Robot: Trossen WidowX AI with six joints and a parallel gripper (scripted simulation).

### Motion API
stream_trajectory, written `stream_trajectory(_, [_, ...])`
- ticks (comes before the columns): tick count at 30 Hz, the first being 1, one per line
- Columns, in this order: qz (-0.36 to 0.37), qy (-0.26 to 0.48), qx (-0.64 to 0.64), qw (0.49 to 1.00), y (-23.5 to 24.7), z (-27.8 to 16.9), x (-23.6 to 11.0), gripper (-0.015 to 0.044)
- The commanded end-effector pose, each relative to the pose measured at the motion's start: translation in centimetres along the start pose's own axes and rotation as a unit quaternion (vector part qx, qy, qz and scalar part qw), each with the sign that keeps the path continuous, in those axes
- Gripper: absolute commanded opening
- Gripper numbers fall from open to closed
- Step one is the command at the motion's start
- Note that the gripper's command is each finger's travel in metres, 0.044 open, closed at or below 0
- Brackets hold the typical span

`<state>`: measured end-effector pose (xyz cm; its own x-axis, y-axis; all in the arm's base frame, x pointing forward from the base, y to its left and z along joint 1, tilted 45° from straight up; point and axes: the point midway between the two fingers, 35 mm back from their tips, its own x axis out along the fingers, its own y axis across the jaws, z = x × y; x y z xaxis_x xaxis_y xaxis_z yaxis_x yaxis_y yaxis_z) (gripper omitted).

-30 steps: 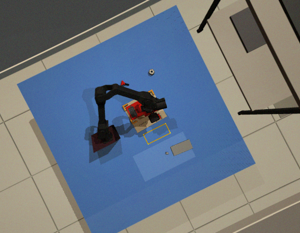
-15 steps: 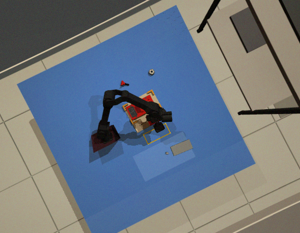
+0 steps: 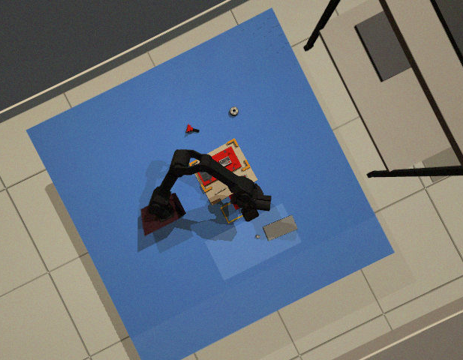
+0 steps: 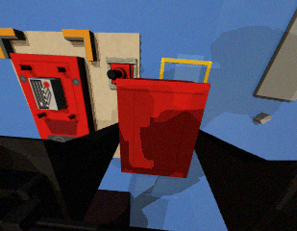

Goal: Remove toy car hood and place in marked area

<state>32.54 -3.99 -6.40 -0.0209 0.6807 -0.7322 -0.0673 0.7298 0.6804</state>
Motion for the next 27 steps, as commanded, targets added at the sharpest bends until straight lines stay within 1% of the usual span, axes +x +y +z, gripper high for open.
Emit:
stream_trajectory(1, [0.001,-0.001,0.000,1.000,-1.9,-0.6,-0.1,0.0000])
stream_trajectory(8, [0.006,-0.001,-0.002,1.000,-4.6,-1.9,0.1,0.0000])
stream_trajectory(27, [0.006,-0.001,-0.002,1.000,-4.7,-1.8,1.1,0.0000])
